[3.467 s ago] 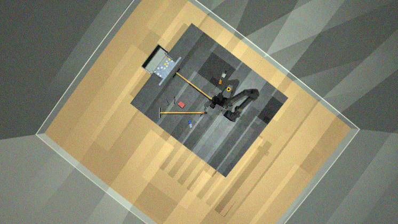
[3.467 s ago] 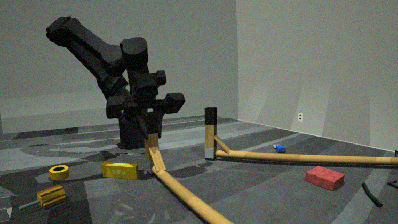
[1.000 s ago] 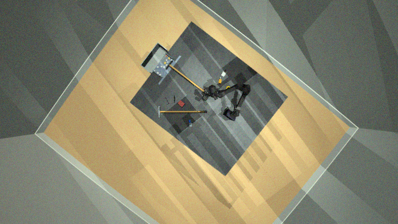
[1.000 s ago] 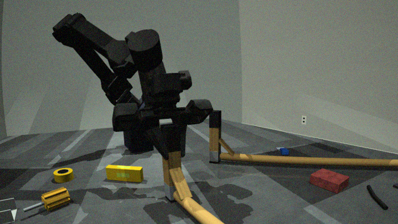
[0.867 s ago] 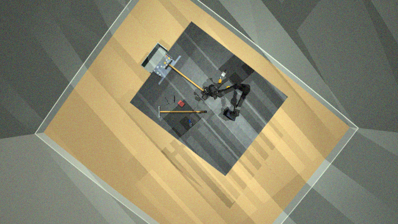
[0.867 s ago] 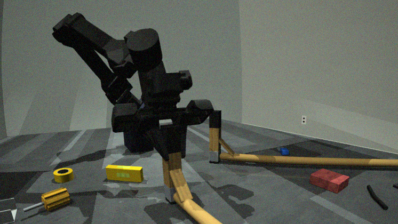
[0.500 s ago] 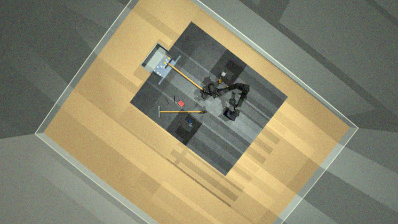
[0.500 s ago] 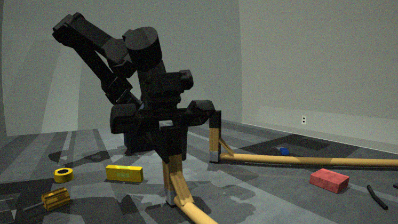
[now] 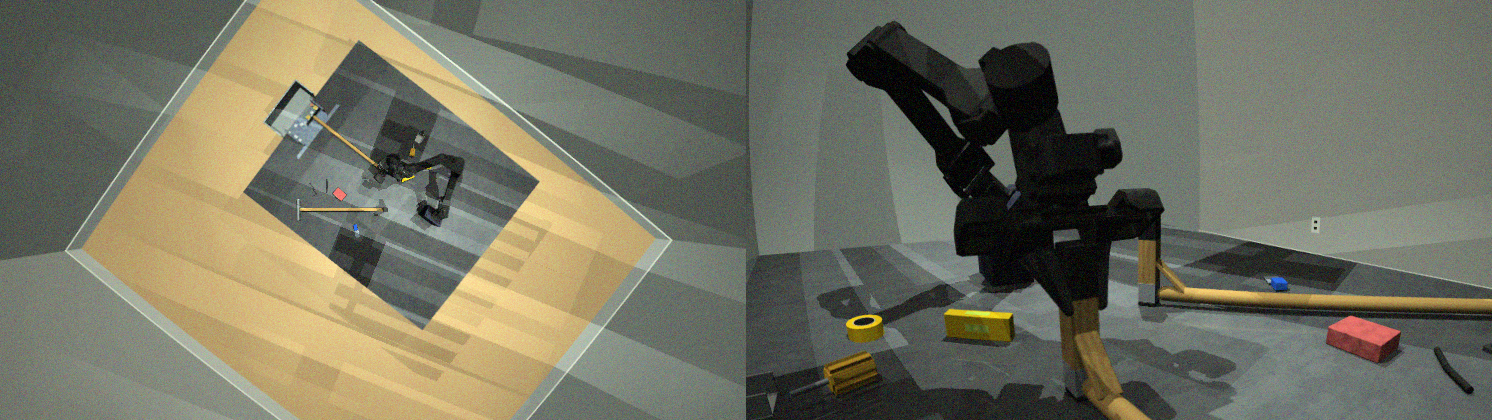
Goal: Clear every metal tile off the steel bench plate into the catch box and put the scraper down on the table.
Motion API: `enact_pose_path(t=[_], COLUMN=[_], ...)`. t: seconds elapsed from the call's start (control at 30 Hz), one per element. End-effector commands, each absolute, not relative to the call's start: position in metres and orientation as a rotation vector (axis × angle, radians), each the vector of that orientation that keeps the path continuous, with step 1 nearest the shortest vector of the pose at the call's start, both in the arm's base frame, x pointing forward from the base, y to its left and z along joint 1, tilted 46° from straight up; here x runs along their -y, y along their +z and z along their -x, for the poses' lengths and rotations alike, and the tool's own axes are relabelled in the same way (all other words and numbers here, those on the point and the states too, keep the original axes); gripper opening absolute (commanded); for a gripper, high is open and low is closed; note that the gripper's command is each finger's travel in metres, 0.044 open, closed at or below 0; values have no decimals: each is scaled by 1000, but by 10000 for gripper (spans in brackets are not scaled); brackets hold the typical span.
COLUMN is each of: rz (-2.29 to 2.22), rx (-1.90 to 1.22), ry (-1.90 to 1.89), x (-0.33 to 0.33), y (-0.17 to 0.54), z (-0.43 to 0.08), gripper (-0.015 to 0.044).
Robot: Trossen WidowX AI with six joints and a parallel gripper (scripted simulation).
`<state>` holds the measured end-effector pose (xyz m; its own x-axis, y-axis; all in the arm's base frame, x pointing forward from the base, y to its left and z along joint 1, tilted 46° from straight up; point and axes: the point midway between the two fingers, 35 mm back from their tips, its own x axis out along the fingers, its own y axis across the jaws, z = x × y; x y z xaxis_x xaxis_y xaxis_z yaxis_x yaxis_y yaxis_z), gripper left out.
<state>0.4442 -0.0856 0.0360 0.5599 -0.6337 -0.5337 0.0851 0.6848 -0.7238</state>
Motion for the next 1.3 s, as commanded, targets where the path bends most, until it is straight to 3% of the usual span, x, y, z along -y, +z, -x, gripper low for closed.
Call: enact_pose_path(t=[0.0,1.27], rz=[700,700], rx=[-866,-863], ry=[-467,-468], x=[85,88], y=[41,42], z=[-456,-513], gripper=[0,0])
